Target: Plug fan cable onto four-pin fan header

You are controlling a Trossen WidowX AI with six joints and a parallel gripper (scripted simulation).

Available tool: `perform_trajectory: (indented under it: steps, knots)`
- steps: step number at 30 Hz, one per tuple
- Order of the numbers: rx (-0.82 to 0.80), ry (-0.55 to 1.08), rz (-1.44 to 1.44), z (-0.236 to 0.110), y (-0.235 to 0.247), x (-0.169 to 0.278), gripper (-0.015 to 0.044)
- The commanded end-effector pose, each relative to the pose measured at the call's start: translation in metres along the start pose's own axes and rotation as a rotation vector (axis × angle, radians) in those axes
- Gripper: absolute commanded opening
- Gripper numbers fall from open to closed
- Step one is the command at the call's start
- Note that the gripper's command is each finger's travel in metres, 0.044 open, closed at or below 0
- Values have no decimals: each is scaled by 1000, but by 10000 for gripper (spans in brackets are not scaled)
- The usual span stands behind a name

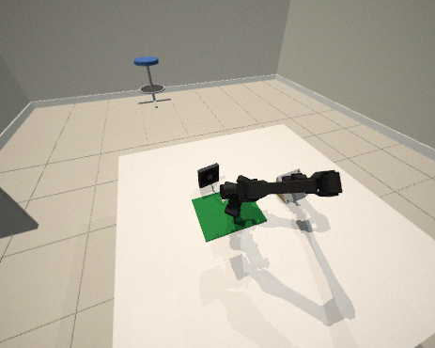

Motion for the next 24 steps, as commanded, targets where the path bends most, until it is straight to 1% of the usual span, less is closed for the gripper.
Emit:
perform_trajectory:
  steps: [1, 13, 24]
  knots:
    - [17, -52, 5, 2, 1, 3, 0]
    - [43, -225, 18, 8, 3, 13, 0]
    - [34, -386, 41, 11, 6, 22, 0]
Point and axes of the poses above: the point midway between the two fingers, 35 mm back from their tips, its own z axis out along the fingers, its own y axis across the jaws, x = y × z, the point moved 5 cm from there along -z, back along the fingers, and after that the axes turned 6 degrees about z, right-handed, at the moved point
